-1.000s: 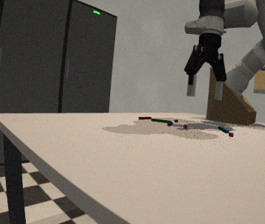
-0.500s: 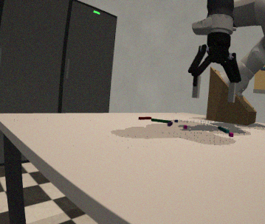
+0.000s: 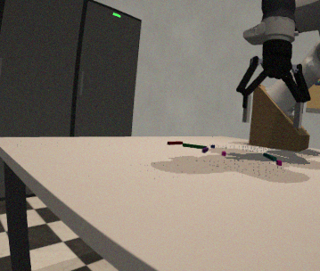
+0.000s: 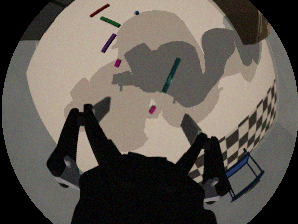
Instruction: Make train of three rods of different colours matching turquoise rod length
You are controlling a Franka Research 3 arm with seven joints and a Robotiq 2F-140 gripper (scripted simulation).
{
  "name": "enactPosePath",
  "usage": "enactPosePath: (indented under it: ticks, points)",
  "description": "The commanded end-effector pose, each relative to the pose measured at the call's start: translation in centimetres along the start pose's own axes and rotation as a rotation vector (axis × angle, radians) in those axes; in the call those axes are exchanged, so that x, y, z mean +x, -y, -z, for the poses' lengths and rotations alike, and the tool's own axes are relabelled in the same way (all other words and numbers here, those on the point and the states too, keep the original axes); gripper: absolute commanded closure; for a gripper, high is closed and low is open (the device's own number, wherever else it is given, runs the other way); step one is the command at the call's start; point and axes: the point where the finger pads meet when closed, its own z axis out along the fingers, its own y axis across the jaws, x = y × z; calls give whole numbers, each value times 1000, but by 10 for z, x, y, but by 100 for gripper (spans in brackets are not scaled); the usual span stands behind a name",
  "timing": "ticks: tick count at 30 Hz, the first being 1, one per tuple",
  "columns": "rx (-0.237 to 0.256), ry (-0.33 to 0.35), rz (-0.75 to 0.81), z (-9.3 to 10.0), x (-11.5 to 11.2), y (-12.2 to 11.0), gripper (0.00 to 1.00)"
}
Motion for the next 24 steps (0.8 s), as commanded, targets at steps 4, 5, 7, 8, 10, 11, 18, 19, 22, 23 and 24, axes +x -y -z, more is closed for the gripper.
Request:
enactPosePath:
  ticks: [4,5,7,8,10,11,18,19,22,23,24]
  points:
    - [1,4,-223,-1,-18,-9,0]
    - [1,5,-240,-1,-20,-11,0]
    - [-1,6,-275,-2,-24,-14,0]
    - [-2,6,-291,-2,-26,-16,0]
    - [-3,6,-305,-2,-28,-17,0]
    - [-3,6,-307,-2,-28,-17,0]
    - [-3,6,-307,-2,-28,-17,85]
    - [-3,6,-307,-2,-28,-17,85]
    - [-3,6,-307,-2,-28,-17,85]
    - [-3,6,-307,-2,-28,-17,85]
    - [-3,6,-307,-2,-28,-17,85]
